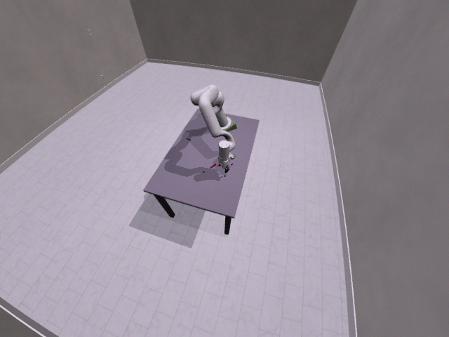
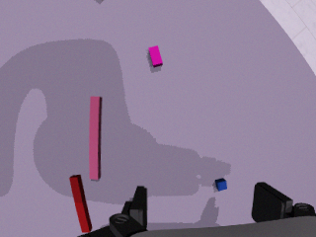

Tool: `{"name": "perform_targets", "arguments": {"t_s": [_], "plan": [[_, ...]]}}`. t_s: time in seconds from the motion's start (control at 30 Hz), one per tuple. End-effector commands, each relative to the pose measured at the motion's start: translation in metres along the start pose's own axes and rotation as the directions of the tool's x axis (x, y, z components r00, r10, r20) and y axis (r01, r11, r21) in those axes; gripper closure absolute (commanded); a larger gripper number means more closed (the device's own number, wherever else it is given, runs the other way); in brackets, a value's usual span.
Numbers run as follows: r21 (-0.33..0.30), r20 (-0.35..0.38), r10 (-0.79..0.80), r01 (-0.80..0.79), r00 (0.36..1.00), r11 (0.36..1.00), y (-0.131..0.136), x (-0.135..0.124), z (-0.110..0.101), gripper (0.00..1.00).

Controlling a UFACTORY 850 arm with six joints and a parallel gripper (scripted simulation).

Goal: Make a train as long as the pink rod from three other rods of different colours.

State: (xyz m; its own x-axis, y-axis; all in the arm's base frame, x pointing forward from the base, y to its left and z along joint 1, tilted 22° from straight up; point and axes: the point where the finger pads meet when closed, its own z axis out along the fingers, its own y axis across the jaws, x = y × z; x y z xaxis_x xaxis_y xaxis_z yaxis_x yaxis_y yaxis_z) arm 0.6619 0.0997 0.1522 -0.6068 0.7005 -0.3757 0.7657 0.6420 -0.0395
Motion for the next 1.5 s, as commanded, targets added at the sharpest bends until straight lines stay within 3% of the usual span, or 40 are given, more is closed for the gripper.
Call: {"name": "perform_targets", "arguments": {"t_s": [0.0,0.2,0.4,0.47,0.53,0.7,0.97,1.03,1.1,1.3,1.47], "plan": [[-0.001,-0.003,-0.134,0.134,0.991,0.991,0.001,-0.005,-0.001,0.0],[-0.001,-0.003,-0.344,0.344,0.939,0.939,0.0,-0.013,-0.001,0.0],[-0.002,-0.003,-0.528,0.528,0.849,0.849,0.0,-0.021,-0.001,0.0],[-0.002,-0.003,-0.528,0.528,0.849,0.849,0.0,-0.021,-0.001,0.0],[-0.002,-0.003,-0.63,0.63,0.777,0.777,0.0,-0.025,-0.001,0.0],[-0.002,-0.003,-0.744,0.744,0.668,0.668,-0.001,-0.031,-0.001,0.0],[-0.003,-0.002,-0.896,0.896,0.443,0.443,-0.002,-0.041,-0.001,0.0],[-0.003,-0.002,-0.896,0.896,0.443,0.443,-0.002,-0.041,-0.001,0.0],[-0.003,-0.002,-0.942,0.942,0.336,0.336,-0.002,-0.045,-0.001,0.0],[-0.004,-0.002,-0.988,0.988,0.156,0.156,-0.003,-0.052,-0.001,0.0],[-0.004,-0.002,-0.995,0.995,0.101,0.101,-0.003,-0.054,-0.001,0.0]]}}
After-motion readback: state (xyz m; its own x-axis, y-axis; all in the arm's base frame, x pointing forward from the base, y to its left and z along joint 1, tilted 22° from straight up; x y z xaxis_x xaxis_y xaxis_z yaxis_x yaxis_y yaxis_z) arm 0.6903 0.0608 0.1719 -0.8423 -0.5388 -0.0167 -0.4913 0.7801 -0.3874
